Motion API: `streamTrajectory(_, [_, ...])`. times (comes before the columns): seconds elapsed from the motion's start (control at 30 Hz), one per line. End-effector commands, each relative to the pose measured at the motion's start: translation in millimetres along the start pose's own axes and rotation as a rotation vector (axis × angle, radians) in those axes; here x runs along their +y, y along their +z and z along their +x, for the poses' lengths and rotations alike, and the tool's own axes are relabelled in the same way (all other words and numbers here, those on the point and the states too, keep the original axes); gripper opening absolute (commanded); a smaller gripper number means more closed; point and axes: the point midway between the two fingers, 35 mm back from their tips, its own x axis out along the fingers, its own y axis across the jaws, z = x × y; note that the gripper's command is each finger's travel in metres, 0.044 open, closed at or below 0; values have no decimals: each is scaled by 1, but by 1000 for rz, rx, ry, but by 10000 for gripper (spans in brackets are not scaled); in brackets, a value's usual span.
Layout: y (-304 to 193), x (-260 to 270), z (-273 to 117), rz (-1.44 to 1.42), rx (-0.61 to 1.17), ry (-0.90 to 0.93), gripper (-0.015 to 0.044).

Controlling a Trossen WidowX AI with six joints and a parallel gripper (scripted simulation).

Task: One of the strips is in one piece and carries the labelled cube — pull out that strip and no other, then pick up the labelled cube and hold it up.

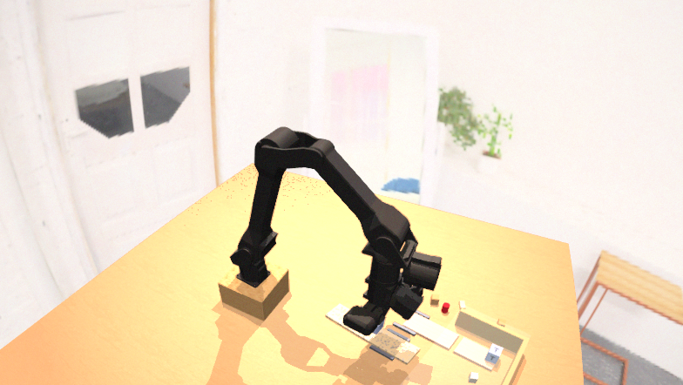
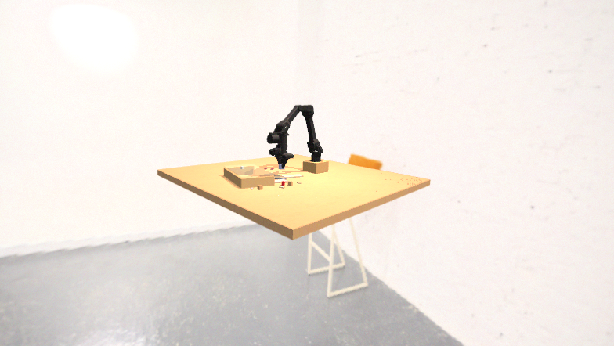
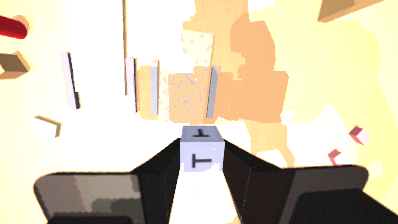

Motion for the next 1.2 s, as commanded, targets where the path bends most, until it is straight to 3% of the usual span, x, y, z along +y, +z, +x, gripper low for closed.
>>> streamTrajectory(0.0, [-16,-2,1,4,3,2,0])
streamTrajectory(0.33, [-17,-2,-35,4,3,2,0])
streamTrajectory(1.17, [-17,-2,-35,4,3,2,0])
